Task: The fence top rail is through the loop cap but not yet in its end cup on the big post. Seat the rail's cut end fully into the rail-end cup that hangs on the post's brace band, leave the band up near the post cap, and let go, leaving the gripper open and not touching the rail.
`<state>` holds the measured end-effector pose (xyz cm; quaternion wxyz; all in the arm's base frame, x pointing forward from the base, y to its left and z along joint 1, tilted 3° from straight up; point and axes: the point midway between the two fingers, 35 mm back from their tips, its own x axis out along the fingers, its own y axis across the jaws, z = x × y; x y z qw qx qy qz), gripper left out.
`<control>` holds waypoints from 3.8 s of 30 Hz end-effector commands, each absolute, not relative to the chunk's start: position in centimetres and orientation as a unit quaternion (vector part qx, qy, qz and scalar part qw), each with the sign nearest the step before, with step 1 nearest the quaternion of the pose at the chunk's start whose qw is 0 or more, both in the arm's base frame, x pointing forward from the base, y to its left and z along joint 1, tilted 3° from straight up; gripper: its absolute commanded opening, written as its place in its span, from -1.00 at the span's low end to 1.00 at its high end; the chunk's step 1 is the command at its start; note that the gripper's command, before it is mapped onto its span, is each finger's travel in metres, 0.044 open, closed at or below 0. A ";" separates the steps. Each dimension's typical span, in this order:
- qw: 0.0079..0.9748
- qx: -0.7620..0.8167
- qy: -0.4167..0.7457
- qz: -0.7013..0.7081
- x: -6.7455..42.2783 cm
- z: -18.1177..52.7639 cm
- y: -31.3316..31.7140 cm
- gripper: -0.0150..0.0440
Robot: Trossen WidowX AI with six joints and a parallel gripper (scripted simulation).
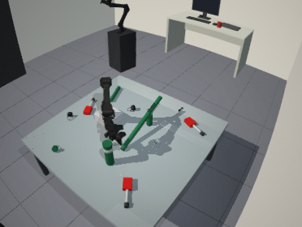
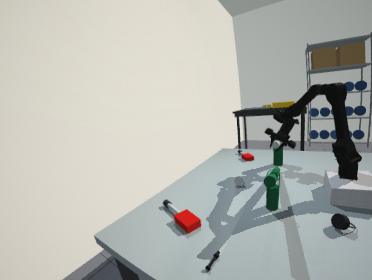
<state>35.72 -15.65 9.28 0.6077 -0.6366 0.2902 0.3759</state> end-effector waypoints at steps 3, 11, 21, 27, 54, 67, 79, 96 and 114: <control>0.599 -0.643 0.277 0.388 35.2 9.3 -15.8 -0.49; 0.590 -0.650 0.265 0.399 34.8 9.3 -15.9 -0.49; 0.579 -0.658 0.249 0.413 34.4 9.2 -16.0 -0.49; 0.583 -0.655 0.254 0.408 34.5 9.2 -15.9 -0.49; 0.587 -0.652 0.259 0.404 34.7 9.2 -15.8 0.13; 0.587 -0.652 0.258 0.405 34.0 12.1 -13.1 1.00; 0.668 -0.566 0.317 0.365 33.7 14.5 -10.3 1.00; 0.870 -0.111 0.471 0.092 30.1 21.1 -2.3 1.00; 0.880 0.019 0.475 0.013 28.8 22.4 -0.9 1.00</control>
